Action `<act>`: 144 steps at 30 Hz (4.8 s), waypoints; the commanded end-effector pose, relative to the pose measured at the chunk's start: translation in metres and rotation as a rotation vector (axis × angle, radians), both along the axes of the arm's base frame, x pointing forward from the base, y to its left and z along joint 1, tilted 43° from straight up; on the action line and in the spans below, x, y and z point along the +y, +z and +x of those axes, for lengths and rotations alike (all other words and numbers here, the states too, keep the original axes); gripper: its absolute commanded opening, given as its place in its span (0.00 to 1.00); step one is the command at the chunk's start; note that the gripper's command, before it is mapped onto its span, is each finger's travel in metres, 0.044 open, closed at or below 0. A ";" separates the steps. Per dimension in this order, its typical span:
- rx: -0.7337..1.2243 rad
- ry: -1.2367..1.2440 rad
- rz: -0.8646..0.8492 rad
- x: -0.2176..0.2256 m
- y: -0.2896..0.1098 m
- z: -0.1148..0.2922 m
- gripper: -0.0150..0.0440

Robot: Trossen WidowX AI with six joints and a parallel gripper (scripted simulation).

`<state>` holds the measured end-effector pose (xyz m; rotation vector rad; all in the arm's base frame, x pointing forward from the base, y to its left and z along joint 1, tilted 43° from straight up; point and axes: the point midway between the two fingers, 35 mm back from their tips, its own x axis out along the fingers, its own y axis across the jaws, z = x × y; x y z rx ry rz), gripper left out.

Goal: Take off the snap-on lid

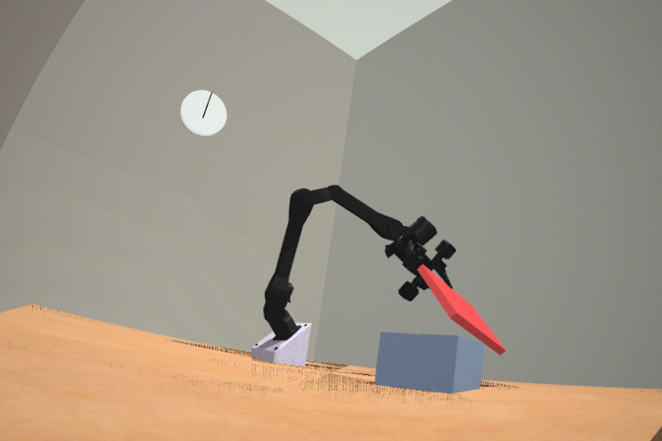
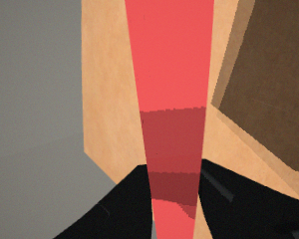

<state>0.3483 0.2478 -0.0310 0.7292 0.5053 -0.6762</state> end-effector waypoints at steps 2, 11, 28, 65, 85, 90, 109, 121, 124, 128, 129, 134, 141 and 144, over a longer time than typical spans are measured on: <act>-0.016 0.001 0.009 0.012 -0.003 0.000 0.25; -0.016 0.001 0.010 0.026 -0.014 -0.004 0.25; -0.016 0.001 0.013 0.052 -0.035 -0.011 0.25; -0.016 0.001 0.014 0.052 -0.063 -0.019 0.25; -0.016 0.001 0.014 0.041 -0.075 -0.020 0.25; -0.016 0.001 0.014 0.039 -0.078 -0.021 0.25; -0.016 0.001 0.013 0.029 -0.089 -0.022 0.25; -0.017 0.001 0.013 0.022 -0.096 -0.023 0.25; -0.017 0.001 0.013 0.021 -0.098 -0.023 0.25; -0.017 0.001 0.013 0.019 -0.101 -0.024 0.25; -0.017 0.001 0.013 0.018 -0.101 -0.024 0.25; -0.017 0.001 0.013 0.015 -0.104 -0.024 0.25; -0.017 0.001 0.013 0.012 -0.108 -0.025 0.25; -0.017 0.001 0.013 0.010 -0.110 -0.025 0.25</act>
